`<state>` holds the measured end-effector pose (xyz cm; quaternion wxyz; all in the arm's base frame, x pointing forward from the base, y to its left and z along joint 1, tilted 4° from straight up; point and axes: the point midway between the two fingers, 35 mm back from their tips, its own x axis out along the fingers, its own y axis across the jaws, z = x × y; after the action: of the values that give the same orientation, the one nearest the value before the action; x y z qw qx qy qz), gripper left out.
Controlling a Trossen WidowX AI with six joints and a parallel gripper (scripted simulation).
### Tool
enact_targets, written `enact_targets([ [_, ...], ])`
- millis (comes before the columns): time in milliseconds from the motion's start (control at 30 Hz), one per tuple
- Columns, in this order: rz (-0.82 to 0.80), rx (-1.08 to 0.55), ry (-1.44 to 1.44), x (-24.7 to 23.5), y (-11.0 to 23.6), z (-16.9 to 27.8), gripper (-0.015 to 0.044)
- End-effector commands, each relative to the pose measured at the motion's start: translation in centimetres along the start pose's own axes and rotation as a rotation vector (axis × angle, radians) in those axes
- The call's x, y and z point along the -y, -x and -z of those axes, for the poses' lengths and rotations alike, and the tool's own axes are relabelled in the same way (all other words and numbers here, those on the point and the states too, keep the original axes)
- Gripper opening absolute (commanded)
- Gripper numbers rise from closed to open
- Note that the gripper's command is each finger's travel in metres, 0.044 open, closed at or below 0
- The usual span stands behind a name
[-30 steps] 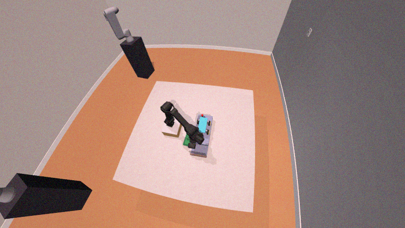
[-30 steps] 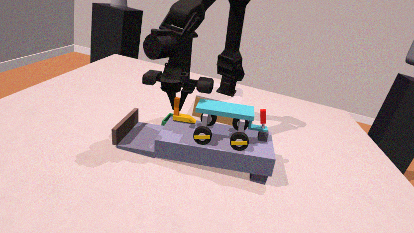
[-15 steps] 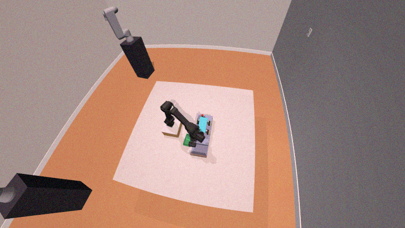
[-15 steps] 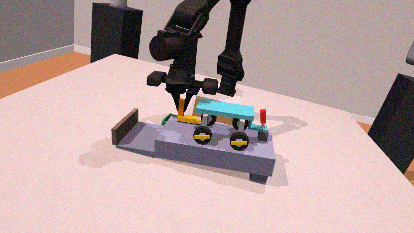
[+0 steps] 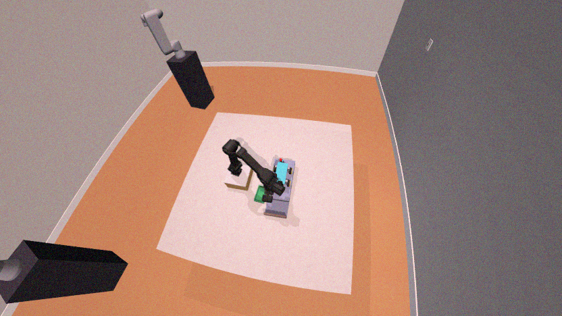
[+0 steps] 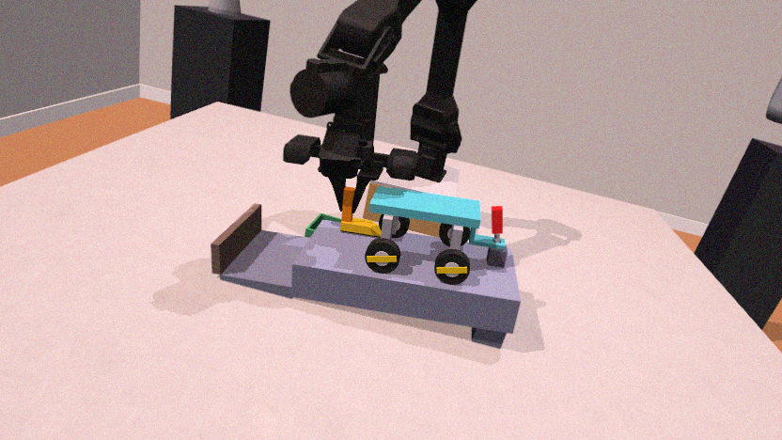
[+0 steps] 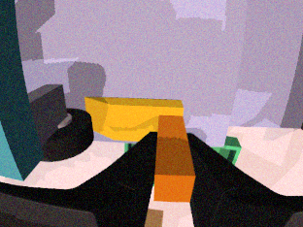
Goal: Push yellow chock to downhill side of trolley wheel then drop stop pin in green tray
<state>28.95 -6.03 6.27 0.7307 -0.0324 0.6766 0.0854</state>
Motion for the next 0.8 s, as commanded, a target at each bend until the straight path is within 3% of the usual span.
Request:
enact_targets([
  [0, 0.000, 0.000, 0.001, 0.0, 0.0, 0.0, 0.0000],
  [100, 0.000, 0.000, 0.001, 0.0, 0.0, 0.0, 0.0000],
  [333, 0.000, 0.000, 0.001, 0.0, 0.0, 0.0, 0.0184],
  [767, -0.004, 0.003, -0.002, 0.0, 3.1, 0.2, 0.0190],
])
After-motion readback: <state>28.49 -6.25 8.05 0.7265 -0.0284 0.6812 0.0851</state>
